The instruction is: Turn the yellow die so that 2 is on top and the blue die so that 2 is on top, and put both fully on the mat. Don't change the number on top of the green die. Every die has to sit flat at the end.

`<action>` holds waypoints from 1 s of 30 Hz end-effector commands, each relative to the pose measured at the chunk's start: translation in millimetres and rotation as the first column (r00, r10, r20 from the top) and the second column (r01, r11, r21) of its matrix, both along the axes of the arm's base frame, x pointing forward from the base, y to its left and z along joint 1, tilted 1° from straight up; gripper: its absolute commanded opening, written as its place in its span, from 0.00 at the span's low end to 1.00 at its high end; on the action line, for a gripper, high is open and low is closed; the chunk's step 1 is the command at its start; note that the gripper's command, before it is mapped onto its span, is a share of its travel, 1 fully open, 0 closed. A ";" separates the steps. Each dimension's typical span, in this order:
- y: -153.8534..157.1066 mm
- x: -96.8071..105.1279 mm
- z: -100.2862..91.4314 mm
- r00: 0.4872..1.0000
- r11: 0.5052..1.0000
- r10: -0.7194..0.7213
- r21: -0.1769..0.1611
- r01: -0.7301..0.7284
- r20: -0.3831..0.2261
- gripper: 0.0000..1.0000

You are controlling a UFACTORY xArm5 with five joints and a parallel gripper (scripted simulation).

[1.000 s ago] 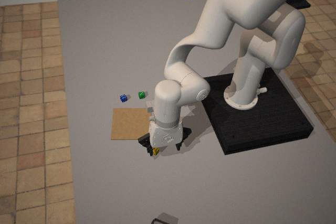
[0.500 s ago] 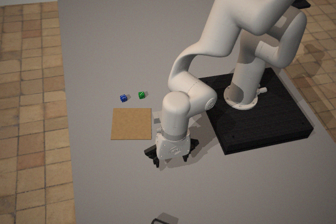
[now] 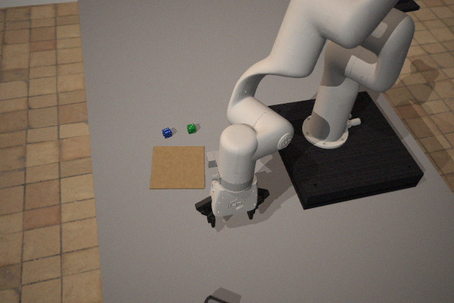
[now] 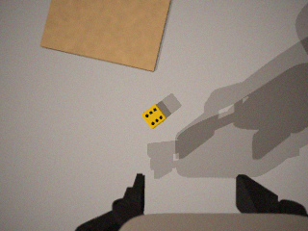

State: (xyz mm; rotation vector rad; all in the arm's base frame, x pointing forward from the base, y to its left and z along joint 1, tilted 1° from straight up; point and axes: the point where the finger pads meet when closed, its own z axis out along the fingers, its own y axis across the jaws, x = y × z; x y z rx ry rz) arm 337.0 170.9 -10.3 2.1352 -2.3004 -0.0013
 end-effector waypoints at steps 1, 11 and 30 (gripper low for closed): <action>0.6 1.1 0.9 1.000 1.000 0.000 0.001 0.000 0.003 1.00; 0.6 1.1 0.9 1.000 1.000 0.000 0.001 0.000 0.003 1.00; 0.9 1.2 17.4 1.000 1.000 0.000 0.001 0.000 0.003 1.00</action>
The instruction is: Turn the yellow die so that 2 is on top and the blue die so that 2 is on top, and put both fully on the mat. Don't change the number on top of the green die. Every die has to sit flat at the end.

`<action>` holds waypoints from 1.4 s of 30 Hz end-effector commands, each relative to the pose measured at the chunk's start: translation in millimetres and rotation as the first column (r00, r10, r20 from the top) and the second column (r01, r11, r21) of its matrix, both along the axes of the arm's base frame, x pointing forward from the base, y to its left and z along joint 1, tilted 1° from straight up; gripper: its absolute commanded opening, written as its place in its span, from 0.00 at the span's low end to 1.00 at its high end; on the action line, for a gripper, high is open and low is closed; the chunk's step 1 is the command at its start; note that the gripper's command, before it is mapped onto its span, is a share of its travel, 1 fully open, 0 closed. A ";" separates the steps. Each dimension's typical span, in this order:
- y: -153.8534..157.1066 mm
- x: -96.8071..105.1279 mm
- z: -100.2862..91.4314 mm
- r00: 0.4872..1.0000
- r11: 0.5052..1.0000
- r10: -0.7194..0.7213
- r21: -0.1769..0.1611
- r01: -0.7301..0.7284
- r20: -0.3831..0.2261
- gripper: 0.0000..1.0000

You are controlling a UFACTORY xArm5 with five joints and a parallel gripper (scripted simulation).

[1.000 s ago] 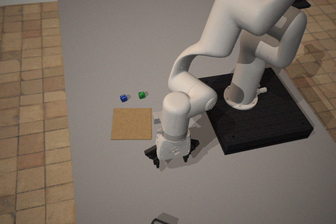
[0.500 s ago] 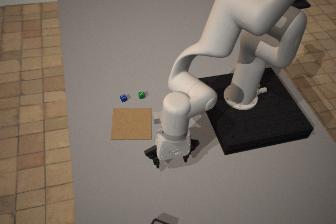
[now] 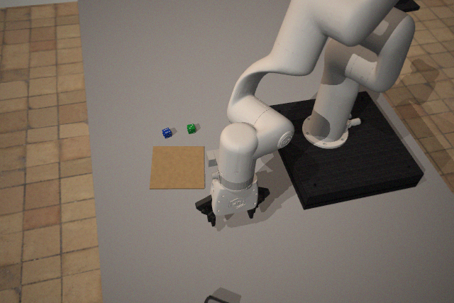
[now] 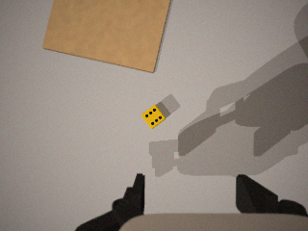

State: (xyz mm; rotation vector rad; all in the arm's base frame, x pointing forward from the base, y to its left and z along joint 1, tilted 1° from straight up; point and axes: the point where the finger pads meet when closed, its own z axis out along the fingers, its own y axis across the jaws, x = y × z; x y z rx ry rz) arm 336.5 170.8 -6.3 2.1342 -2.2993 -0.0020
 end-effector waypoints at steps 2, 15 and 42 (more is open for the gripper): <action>1.3 1.7 27.1 1.000 1.000 0.000 0.002 0.000 0.004 1.00; 2.5 2.0 102.4 1.000 1.000 0.000 0.002 0.000 0.004 1.00; -32.4 18.0 102.1 0.898 0.898 -0.439 -0.001 0.439 0.001 1.00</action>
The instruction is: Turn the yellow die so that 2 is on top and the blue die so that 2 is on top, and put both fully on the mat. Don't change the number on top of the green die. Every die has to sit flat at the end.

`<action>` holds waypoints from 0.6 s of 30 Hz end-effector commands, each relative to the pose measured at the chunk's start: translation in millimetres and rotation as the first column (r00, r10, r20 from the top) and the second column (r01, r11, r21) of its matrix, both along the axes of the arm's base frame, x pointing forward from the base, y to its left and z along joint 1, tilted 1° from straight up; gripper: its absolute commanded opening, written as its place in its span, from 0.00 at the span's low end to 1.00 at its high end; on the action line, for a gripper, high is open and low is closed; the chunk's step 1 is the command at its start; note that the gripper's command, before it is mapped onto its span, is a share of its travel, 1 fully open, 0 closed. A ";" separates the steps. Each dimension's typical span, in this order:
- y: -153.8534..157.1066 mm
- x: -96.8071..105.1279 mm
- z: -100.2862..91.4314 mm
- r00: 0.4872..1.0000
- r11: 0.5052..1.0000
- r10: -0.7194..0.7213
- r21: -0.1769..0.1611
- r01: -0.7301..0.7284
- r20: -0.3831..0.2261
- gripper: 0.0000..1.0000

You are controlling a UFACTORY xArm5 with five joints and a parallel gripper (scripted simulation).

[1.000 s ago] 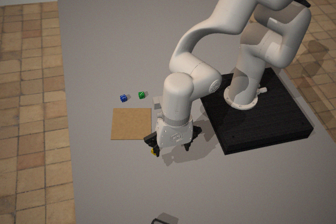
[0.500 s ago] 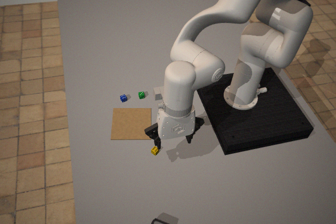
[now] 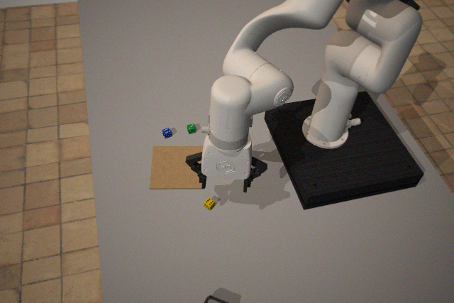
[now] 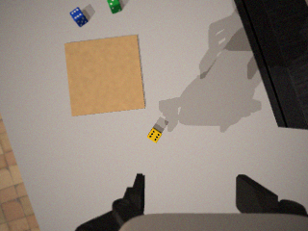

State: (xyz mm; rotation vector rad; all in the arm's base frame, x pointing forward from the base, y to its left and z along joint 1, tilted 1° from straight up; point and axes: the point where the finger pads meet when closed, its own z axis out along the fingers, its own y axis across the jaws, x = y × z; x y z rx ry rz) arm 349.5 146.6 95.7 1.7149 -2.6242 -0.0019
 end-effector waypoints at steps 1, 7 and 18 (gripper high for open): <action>-12.7 6.8 -0.4 0.985 0.985 -0.173 0.000 0.173 0.002 1.00; -24.3 11.1 -1.7 0.949 0.949 -0.315 -0.001 0.315 0.002 1.00; -44.5 17.4 -4.0 0.842 0.842 -0.540 -0.004 0.540 0.001 1.00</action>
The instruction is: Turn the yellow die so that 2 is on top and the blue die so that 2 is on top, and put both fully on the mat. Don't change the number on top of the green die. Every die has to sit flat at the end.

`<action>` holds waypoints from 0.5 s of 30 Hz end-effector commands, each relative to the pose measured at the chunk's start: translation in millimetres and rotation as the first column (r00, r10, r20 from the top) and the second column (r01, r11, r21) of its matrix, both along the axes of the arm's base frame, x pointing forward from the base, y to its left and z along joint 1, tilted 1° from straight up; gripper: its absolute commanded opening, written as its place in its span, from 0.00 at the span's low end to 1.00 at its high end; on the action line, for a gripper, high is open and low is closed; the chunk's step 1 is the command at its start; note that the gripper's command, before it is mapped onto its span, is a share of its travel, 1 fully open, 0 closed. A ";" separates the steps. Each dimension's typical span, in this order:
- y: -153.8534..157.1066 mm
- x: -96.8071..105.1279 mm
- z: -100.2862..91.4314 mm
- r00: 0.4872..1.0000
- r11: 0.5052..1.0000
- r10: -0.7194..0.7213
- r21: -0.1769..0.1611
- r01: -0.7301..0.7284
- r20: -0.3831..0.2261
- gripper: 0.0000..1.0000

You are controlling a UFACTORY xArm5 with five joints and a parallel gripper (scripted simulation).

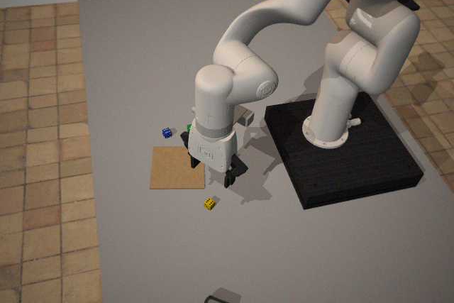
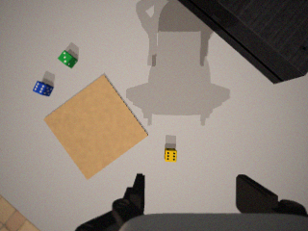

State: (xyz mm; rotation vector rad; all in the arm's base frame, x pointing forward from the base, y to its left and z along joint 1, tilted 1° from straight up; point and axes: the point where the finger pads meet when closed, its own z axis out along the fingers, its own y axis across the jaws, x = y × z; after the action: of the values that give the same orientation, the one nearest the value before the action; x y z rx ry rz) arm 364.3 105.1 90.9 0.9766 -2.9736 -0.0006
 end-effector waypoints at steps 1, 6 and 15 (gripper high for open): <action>-3.1 2.5 0.8 0.999 0.999 -0.048 0.001 0.048 0.003 1.00; -3.1 2.5 0.8 0.999 0.999 -0.048 0.001 0.048 0.003 1.00; -3.0 2.5 0.5 0.999 0.999 -0.039 0.001 0.039 0.003 1.00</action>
State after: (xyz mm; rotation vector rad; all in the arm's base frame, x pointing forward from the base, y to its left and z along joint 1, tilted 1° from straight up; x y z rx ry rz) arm 365.6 101.8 90.5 0.9073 -2.9954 -0.0004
